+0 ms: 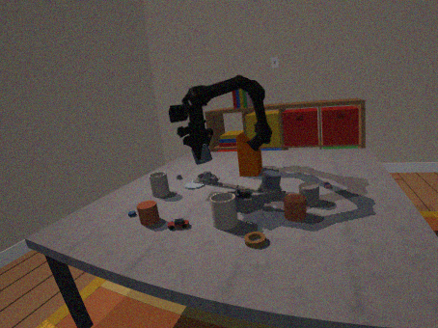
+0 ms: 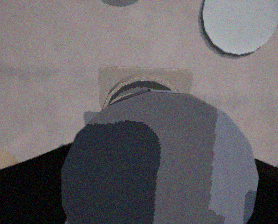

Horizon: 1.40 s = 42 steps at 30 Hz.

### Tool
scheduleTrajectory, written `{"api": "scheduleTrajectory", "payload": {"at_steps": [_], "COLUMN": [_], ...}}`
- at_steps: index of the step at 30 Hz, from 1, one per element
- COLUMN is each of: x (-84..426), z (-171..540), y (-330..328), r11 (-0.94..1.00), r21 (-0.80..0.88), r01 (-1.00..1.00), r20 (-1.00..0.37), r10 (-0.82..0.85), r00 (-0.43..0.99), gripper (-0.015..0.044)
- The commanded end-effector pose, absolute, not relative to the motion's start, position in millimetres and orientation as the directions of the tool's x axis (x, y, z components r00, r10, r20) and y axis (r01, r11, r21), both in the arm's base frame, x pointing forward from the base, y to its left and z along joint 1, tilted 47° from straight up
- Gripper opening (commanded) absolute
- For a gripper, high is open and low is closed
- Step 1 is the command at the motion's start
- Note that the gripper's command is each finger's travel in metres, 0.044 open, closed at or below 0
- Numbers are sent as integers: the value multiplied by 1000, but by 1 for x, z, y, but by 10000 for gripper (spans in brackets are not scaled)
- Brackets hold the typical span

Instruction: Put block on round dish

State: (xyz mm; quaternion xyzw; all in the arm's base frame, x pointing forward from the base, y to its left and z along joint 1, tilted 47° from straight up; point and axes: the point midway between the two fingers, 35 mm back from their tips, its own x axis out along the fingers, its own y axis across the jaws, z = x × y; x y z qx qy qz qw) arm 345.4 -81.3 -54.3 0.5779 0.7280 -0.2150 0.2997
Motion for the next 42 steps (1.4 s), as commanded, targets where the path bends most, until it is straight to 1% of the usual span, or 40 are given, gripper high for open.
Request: {"api": "scheduleTrajectory", "payload": {"at_steps": [1, 28, 33, 42], "x": [346, 345, 322, 264], "z": [-54, -55, -85, -141], "y": [-82, -83, -108, -147], "r11": [237, 237, 233, 230], "r21": [34, 34, 34, 30], "r01": [971, 971, 972, 973], "r20": [-686, -686, -697, -710], "r10": [712, 712, 702, 690], "r00": [-150, -150, -144, -141], "gripper": [0, 0, 0, 0]}}
